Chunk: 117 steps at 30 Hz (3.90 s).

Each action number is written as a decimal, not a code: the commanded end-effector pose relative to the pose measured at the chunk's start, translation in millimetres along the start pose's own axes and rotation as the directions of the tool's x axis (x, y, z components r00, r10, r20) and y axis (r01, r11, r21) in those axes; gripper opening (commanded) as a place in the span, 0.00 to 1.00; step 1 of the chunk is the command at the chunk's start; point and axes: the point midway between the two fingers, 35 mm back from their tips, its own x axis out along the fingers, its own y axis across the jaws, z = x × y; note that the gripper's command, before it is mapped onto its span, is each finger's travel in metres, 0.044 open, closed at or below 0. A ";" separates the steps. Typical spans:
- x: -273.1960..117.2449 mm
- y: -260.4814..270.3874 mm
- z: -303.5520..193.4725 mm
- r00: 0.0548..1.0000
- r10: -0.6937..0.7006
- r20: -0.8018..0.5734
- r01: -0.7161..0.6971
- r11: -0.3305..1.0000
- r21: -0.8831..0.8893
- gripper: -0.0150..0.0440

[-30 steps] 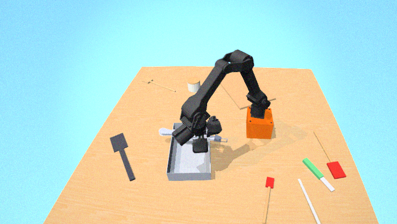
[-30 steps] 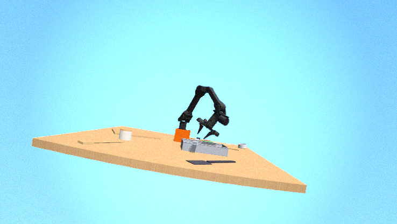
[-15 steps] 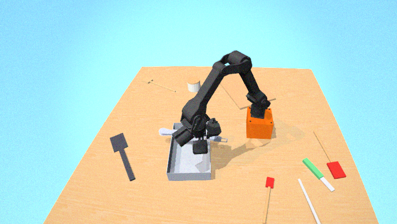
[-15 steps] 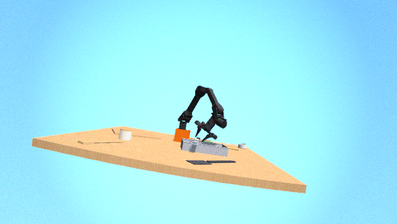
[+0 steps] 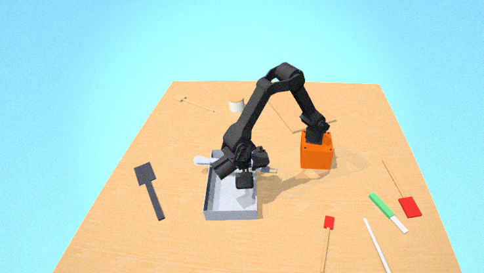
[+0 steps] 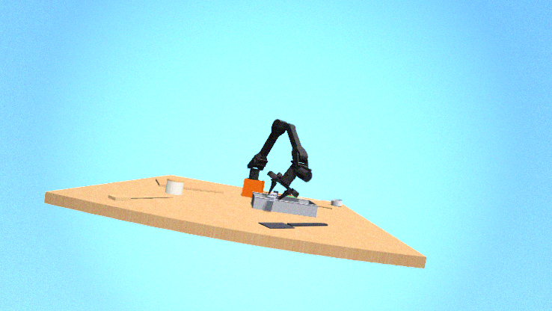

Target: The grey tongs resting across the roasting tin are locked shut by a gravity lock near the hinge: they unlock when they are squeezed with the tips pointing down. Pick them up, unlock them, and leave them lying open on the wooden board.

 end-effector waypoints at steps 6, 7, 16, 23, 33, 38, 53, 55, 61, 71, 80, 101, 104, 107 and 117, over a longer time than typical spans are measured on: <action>15.4 1.7 2.7 1.000 0.006 0.003 -0.006 1.000 -0.007 0.69; 17.1 1.8 2.9 1.000 0.006 0.003 -0.006 1.000 -0.007 0.69; 17.9 1.2 1.8 1.000 0.001 0.001 -0.001 1.000 0.000 0.47; 17.9 1.2 1.8 1.000 0.001 0.001 -0.001 1.000 0.000 0.39; 17.9 1.2 1.8 1.000 0.001 0.001 -0.001 1.000 0.000 0.15; -5.0 13.1 0.1 1.000 0.003 0.001 -0.003 1.000 -0.002 0.00; -48.0 39.1 2.5 1.000 -0.009 0.007 0.009 1.000 0.002 0.00; -46.5 39.1 2.6 0.999 -0.045 0.016 0.044 0.999 0.022 0.00; -42.0 38.9 1.8 0.975 -0.218 0.039 0.212 0.970 0.118 0.00; -43.6 40.3 -5.0 0.875 -0.485 0.005 0.468 0.847 0.253 0.00; -42.3 40.4 -4.5 0.875 -0.484 0.011 0.464 0.845 0.265 0.00; -29.4 83.9 -19.4 0.875 -0.484 0.005 0.222 0.410 0.885 0.00; -27.4 90.6 -21.1 0.875 -0.483 0.004 0.166 0.309 0.936 0.00; -25.1 97.8 -22.8 0.876 -0.483 0.003 0.108 0.202 0.973 0.00; -16.4 122.4 -25.7 0.876 -0.482 0.005 -0.098 -0.167 0.981 0.00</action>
